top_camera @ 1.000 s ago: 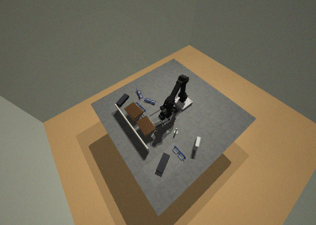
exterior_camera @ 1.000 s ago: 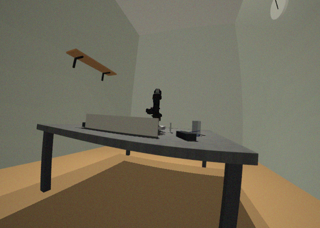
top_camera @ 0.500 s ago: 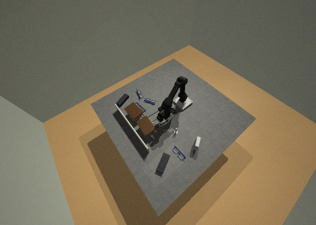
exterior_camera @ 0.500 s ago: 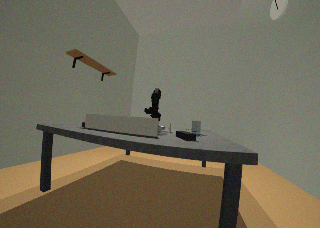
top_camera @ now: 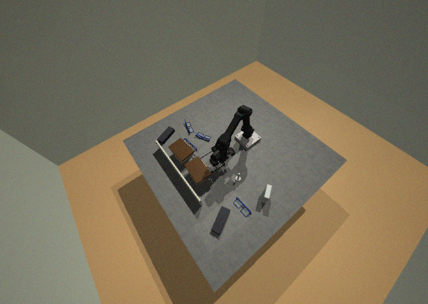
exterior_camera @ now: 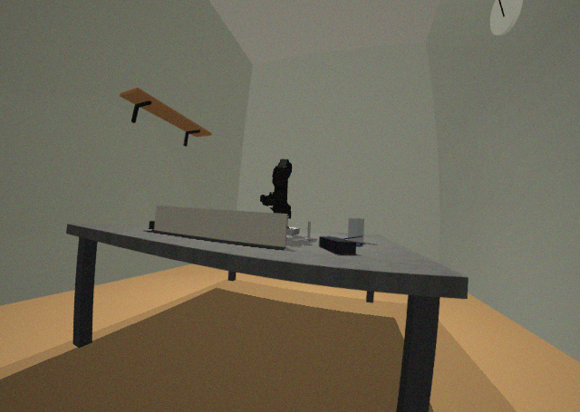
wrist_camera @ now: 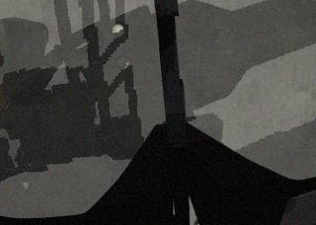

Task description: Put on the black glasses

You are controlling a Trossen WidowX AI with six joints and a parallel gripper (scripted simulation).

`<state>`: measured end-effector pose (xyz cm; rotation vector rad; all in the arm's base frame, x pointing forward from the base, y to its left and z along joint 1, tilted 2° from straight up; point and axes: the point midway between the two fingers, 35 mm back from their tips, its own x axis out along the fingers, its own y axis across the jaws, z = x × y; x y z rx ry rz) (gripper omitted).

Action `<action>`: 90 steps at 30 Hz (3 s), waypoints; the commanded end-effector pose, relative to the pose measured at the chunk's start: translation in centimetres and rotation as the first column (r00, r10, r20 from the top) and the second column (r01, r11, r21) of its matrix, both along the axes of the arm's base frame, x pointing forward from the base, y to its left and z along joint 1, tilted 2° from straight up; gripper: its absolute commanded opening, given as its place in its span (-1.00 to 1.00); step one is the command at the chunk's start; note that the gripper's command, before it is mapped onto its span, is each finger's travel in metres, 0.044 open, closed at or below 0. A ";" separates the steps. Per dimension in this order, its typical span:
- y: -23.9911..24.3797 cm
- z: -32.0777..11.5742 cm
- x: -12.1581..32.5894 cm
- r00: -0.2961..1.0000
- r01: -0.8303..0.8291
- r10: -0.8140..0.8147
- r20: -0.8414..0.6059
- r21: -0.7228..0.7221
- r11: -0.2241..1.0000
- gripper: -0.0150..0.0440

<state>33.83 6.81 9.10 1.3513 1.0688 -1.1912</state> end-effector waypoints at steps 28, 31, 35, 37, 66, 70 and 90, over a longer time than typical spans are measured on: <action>-0.6 0.3 4.7 1.000 -0.002 0.002 0.000 0.002 1.000 -0.49; -0.6 0.3 5.2 1.000 -0.002 0.002 0.000 0.002 1.000 -0.49; -0.7 0.4 5.8 1.000 -0.002 0.002 0.001 0.002 1.000 -0.49; -0.7 0.4 6.1 1.000 -0.002 0.002 0.001 0.002 1.000 -0.49; -1.0 0.6 8.9 1.000 -0.002 0.002 0.004 0.002 1.000 -0.49; -1.0 0.5 8.9 1.000 -0.002 0.002 0.004 0.002 1.000 -0.49; -1.0 0.0 9.0 1.000 -0.002 0.002 0.004 0.002 1.000 -0.49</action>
